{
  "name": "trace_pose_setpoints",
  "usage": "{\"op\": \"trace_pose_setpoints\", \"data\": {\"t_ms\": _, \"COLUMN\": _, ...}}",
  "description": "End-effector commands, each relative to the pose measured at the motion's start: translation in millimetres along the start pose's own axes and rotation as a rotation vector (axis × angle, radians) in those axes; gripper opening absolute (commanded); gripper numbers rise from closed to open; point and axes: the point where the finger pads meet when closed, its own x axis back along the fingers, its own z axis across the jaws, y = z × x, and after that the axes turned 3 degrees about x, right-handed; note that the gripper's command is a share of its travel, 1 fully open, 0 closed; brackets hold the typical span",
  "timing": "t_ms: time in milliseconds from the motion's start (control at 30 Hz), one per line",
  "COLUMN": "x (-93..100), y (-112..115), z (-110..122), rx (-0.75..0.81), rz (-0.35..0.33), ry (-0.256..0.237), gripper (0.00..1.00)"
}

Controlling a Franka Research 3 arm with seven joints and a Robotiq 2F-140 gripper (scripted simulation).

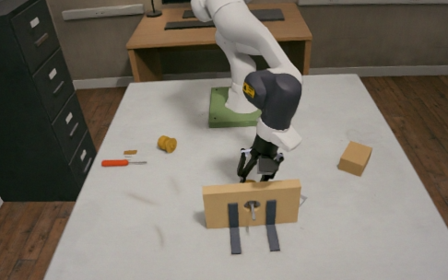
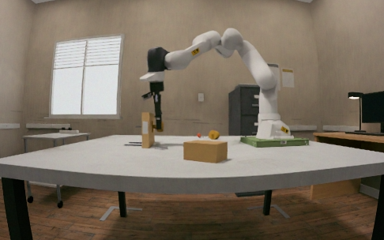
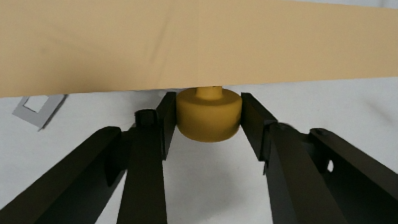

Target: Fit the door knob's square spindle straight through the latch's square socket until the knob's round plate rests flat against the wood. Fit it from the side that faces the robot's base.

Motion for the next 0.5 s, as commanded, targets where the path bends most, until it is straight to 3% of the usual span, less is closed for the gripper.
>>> {"op": "trace_pose_setpoints", "data": {"t_ms": 0, "x": 1.7, "y": -2.0, "z": 1.9, "rx": 0.005, "rz": 0.005, "ry": 0.005, "gripper": 0.42}}
{"op": "trace_pose_setpoints", "data": {"t_ms": 133, "x": 1.7, "y": -2.0, "z": 1.9, "rx": 0.005, "rz": 0.005, "ry": 0.005, "gripper": 0.42}}
{"op": "trace_pose_setpoints", "data": {"t_ms": 167, "x": 1.7, "y": -2.0, "z": 1.9, "rx": 0.005, "rz": 0.005, "ry": 0.005, "gripper": 0.57}}
{"op": "trace_pose_setpoints", "data": {"t_ms": 467, "x": 1.7, "y": -2.0, "z": 1.9, "rx": 0.005, "rz": 0.005, "ry": 0.005, "gripper": 0.57}}
